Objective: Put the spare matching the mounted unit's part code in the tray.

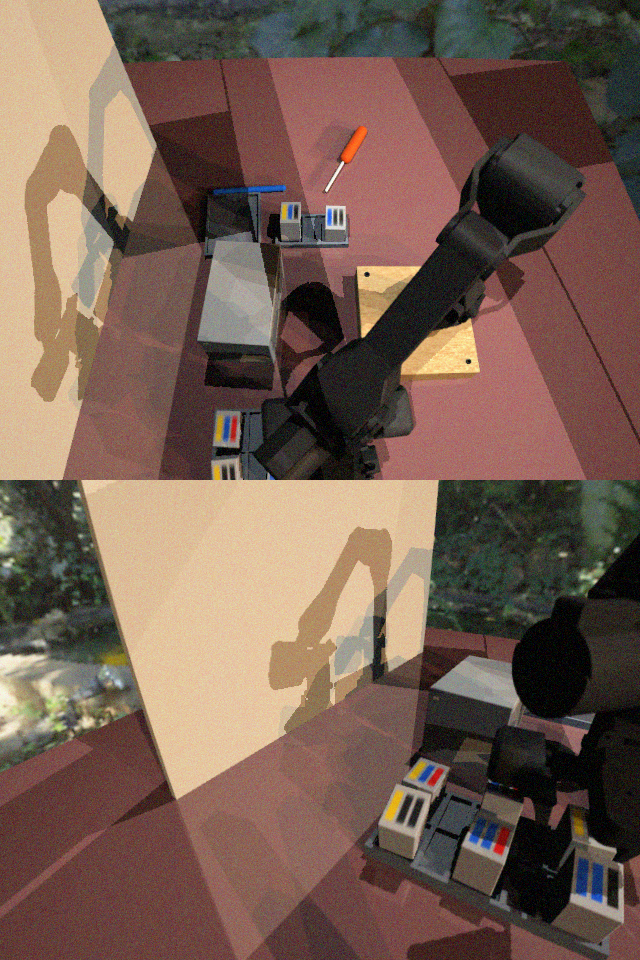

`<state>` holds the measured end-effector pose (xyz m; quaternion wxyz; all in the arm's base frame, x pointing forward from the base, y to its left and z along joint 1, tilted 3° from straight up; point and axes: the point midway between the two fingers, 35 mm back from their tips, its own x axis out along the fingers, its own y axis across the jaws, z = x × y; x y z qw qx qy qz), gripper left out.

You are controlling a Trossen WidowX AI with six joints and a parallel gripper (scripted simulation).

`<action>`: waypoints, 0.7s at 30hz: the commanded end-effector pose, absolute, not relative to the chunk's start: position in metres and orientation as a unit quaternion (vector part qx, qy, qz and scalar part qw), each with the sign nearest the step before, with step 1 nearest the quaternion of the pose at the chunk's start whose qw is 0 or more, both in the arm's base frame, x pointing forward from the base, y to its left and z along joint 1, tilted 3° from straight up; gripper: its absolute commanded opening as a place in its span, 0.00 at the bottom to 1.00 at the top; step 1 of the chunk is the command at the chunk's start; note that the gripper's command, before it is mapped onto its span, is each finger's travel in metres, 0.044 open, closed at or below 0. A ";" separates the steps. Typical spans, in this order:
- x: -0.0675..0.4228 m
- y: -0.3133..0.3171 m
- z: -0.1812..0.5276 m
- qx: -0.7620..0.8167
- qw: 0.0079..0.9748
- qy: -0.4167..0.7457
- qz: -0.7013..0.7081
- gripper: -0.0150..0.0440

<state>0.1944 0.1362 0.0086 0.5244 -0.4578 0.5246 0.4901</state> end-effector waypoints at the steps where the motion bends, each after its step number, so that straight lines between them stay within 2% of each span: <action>1: 0.194 0.137 0.007 -0.456 0.526 0.524 0.491 0.76; 3: 0.194 0.137 0.007 -0.456 0.526 0.524 0.491 0.76; 8: 0.194 0.136 0.008 -0.458 0.525 0.524 0.490 0.54; 16: 0.194 0.136 0.008 -0.458 0.525 0.524 0.490 0.45; 20: 0.194 0.136 0.008 -0.458 0.525 0.524 0.490 0.27; 21: 0.194 0.136 0.008 -0.458 0.525 0.524 0.490 0.25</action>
